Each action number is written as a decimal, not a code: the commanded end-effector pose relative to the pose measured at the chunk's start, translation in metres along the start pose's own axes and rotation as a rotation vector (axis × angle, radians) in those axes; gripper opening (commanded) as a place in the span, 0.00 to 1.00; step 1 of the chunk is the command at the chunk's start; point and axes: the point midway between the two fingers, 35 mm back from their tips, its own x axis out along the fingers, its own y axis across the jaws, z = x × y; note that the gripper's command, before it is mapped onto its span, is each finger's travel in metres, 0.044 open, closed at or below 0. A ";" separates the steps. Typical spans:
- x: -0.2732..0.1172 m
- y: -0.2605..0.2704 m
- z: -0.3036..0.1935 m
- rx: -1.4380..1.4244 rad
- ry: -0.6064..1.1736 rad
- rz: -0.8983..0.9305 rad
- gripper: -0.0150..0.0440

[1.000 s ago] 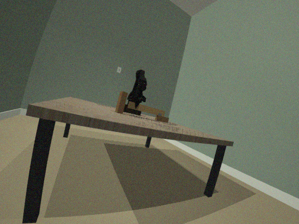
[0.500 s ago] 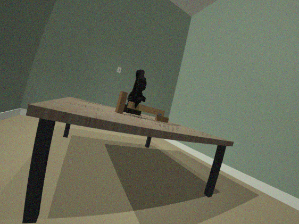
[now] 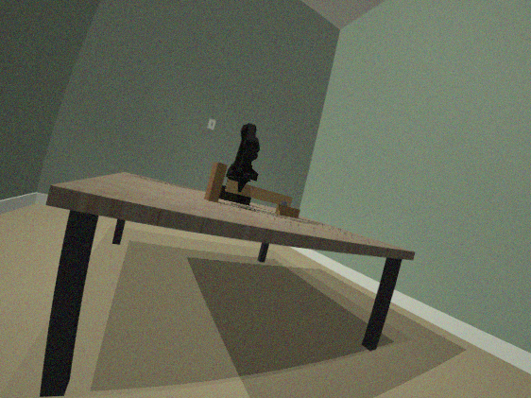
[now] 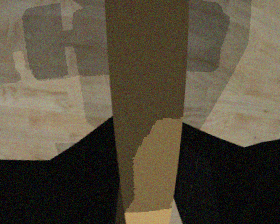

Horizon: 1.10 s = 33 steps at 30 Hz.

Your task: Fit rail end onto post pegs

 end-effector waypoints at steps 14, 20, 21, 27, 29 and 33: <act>-0.001 -0.001 -0.007 -0.001 0.004 -0.006 0.25; -0.002 -0.001 -0.009 -0.001 0.004 -0.006 0.25; -0.002 -0.001 -0.009 -0.001 0.004 -0.006 0.25; -0.002 -0.001 -0.011 -0.001 0.005 -0.006 0.25; -0.002 -0.001 -0.012 -0.001 0.005 -0.006 0.25; -0.002 -0.001 -0.013 -0.001 0.005 -0.006 0.25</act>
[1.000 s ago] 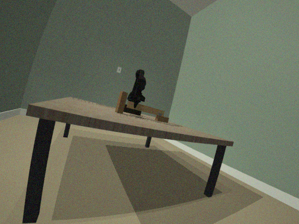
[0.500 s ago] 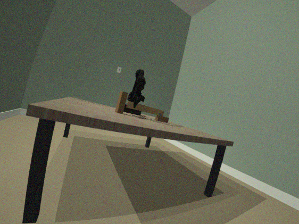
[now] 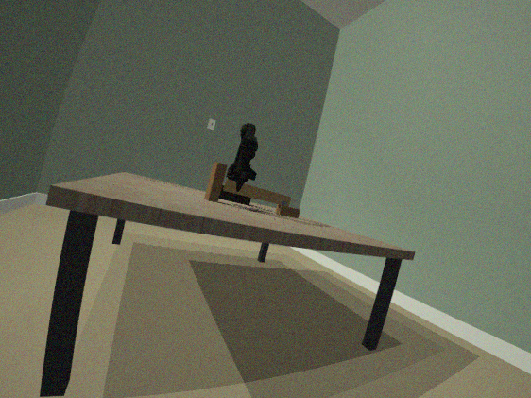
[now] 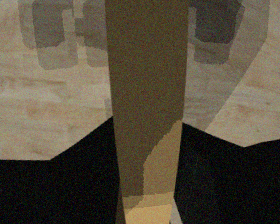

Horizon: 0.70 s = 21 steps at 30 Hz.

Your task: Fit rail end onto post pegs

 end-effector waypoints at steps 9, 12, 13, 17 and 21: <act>-0.002 -0.002 -0.006 -0.001 0.004 -0.006 0.25; -0.002 -0.002 -0.007 -0.001 0.004 -0.006 0.25; -0.002 -0.002 -0.007 -0.001 0.004 -0.006 0.25; -0.002 -0.002 -0.008 -0.001 0.004 -0.006 0.25; -0.002 -0.002 -0.009 -0.001 0.004 -0.006 0.25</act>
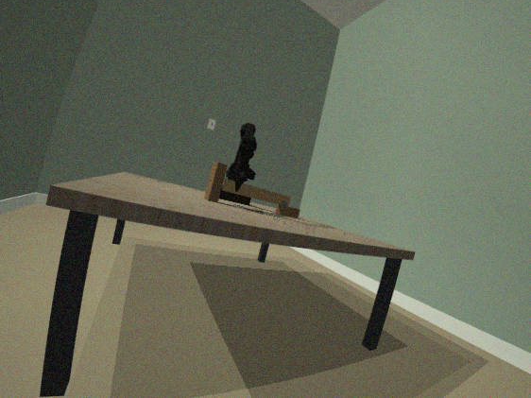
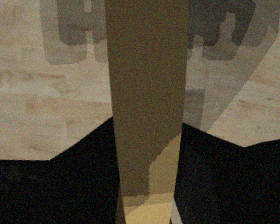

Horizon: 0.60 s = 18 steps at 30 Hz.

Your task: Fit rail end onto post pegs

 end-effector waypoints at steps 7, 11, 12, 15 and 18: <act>-0.002 -0.002 -0.005 0.000 0.005 -0.006 0.25; -0.002 -0.002 -0.006 0.000 0.005 -0.006 0.25; -0.002 -0.002 -0.007 0.000 0.005 -0.006 0.25; -0.002 -0.002 -0.008 0.000 0.005 -0.006 0.25; -0.002 -0.002 -0.009 0.000 0.005 -0.006 0.25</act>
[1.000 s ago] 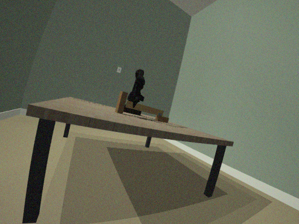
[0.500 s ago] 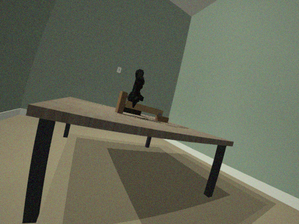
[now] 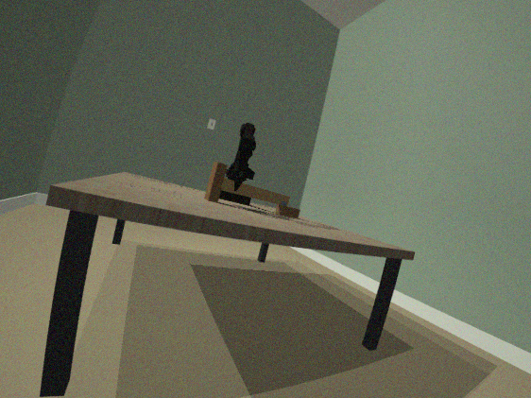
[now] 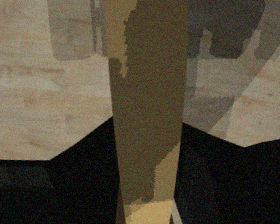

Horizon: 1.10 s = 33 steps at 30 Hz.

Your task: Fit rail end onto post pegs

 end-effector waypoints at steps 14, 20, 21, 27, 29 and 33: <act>-0.002 -0.002 -0.007 -0.001 0.005 -0.007 0.25; -0.002 -0.002 -0.009 -0.001 0.005 -0.007 0.25; -0.002 -0.002 -0.009 -0.001 0.005 -0.007 0.25; -0.002 -0.002 -0.011 -0.001 0.005 -0.007 0.25; -0.002 -0.002 -0.012 -0.001 0.005 -0.007 0.25; -0.002 -0.002 -0.013 -0.001 0.005 -0.007 0.25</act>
